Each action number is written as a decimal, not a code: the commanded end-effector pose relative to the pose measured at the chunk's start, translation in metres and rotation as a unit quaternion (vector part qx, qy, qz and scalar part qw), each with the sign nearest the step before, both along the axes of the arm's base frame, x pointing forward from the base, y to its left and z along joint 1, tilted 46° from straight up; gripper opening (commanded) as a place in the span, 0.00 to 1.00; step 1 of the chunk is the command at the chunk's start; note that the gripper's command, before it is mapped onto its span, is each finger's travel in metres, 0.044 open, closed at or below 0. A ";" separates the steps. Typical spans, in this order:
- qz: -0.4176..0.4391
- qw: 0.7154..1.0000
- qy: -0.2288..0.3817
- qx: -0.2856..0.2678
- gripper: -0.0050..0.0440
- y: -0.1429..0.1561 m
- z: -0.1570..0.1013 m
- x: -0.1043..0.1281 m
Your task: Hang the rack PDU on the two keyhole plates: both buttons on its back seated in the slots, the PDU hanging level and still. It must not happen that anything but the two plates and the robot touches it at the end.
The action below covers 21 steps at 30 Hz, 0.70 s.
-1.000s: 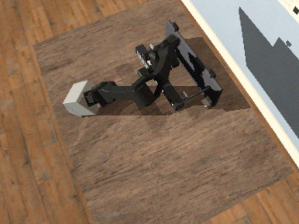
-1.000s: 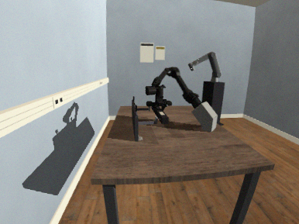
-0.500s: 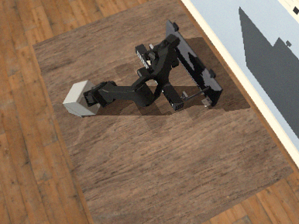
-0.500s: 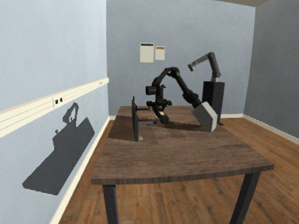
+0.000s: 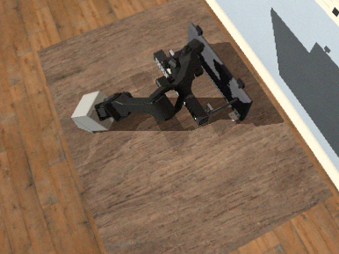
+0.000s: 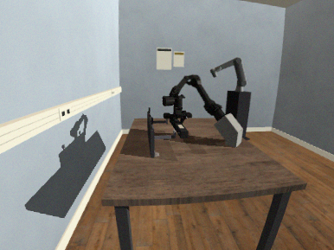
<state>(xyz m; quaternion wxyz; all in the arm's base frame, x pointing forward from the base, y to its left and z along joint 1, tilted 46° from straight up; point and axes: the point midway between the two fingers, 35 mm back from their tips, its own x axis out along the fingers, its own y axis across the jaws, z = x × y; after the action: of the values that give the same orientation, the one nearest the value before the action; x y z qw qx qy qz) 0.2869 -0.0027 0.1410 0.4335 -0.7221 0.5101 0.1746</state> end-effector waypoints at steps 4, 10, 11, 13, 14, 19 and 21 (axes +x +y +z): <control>0.001 1.000 -0.009 0.003 0.00 0.001 0.005 0.001; 0.001 1.000 -0.007 0.003 0.00 0.001 0.004 0.001; 0.001 1.000 -0.007 0.003 0.00 0.001 0.004 0.001; 0.001 1.000 -0.008 0.003 0.00 0.001 0.005 0.002; 0.001 1.000 -0.009 0.003 0.00 0.001 0.005 0.003; 0.002 1.000 -0.011 0.004 0.00 0.002 0.007 0.006; 0.003 1.000 -0.012 0.004 0.00 0.002 0.008 0.007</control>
<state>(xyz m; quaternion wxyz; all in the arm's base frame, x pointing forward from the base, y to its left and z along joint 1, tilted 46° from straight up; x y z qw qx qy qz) 0.2880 -0.0041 0.1407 0.4328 -0.7216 0.5116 0.1741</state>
